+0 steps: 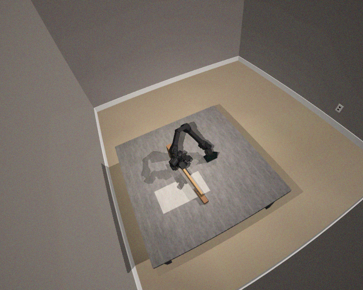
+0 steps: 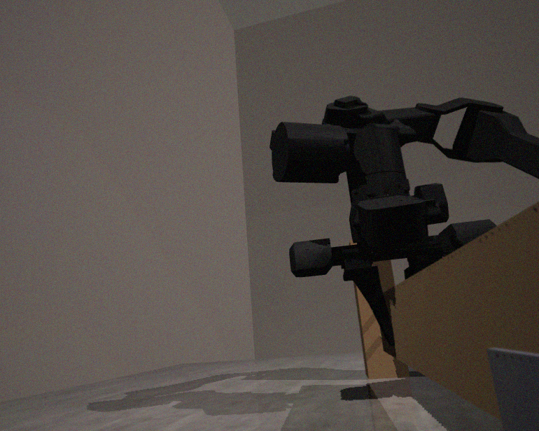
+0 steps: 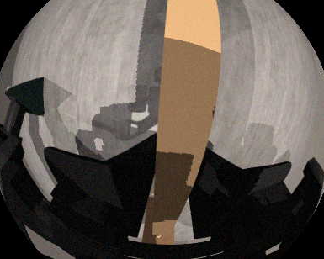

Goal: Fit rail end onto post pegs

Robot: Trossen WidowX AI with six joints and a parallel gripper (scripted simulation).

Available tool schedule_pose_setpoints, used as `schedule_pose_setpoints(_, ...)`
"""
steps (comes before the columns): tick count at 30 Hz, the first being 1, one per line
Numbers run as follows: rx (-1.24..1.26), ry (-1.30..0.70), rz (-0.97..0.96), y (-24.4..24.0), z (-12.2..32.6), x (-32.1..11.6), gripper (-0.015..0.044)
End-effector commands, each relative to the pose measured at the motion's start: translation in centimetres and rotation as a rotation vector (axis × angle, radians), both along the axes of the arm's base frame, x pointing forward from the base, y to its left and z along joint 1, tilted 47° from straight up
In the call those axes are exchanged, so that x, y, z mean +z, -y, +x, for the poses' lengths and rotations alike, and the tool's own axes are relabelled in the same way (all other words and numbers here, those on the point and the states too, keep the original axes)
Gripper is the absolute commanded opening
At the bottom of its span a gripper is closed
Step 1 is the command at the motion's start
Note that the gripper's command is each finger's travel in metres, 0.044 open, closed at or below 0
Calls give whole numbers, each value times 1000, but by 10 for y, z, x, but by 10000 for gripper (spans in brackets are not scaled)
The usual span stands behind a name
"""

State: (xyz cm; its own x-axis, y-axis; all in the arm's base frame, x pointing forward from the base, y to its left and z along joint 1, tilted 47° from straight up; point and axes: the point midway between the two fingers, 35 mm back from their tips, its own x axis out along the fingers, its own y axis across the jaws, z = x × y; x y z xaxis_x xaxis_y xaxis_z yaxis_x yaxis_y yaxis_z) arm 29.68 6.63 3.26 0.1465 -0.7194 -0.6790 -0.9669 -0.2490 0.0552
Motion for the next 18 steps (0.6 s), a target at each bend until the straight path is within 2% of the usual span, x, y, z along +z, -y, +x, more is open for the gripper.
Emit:
schedule_pose_setpoints(1, 5, 0, 6, -1, 0, 2, 0)
schedule_pose_setpoints(18, 5, 0, 5, 4, 1, 5, 0)
